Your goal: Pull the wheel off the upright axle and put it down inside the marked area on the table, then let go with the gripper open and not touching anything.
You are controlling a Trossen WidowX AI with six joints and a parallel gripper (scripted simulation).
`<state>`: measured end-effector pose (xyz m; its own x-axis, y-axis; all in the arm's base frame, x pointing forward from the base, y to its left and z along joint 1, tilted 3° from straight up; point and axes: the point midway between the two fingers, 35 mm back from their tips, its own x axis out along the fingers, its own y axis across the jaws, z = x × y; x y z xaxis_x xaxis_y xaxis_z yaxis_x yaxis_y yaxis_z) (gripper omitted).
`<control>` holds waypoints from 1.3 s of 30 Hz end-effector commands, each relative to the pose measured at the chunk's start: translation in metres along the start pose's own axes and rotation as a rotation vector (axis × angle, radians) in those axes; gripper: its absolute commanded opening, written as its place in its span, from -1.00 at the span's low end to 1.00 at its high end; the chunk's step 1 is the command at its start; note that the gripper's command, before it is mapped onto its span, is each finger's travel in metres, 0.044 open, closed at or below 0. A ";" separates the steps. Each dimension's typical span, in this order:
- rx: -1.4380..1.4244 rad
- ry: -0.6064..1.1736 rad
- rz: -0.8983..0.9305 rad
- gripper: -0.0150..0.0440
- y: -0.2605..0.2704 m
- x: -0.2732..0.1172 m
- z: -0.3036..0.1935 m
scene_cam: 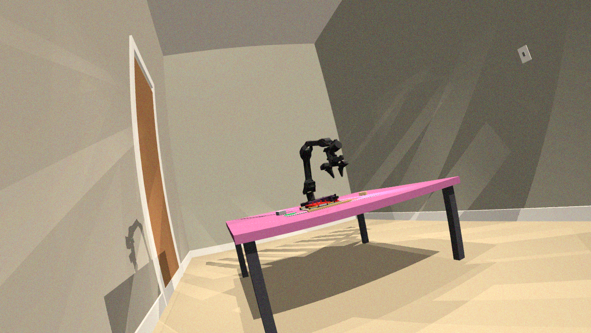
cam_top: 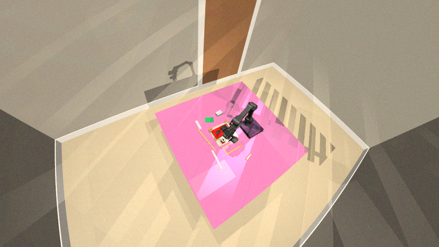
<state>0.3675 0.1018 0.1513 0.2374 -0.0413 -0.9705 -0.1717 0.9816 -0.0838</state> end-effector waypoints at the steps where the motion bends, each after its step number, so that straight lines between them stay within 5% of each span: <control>1: 0.113 0.194 0.015 0.53 -0.038 0.039 -0.016; 12: 0.138 0.229 0.022 0.53 -0.041 0.049 -0.022; 26: 0.138 0.229 0.021 0.53 -0.036 0.118 -0.039; 29: 0.133 0.240 0.017 0.26 -0.037 0.115 -0.039; 39: 0.133 0.240 0.017 -0.03 -0.037 0.115 -0.039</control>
<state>0.3638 0.0538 0.0346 0.0020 -0.0505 -0.9987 -0.0433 0.9978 -0.0506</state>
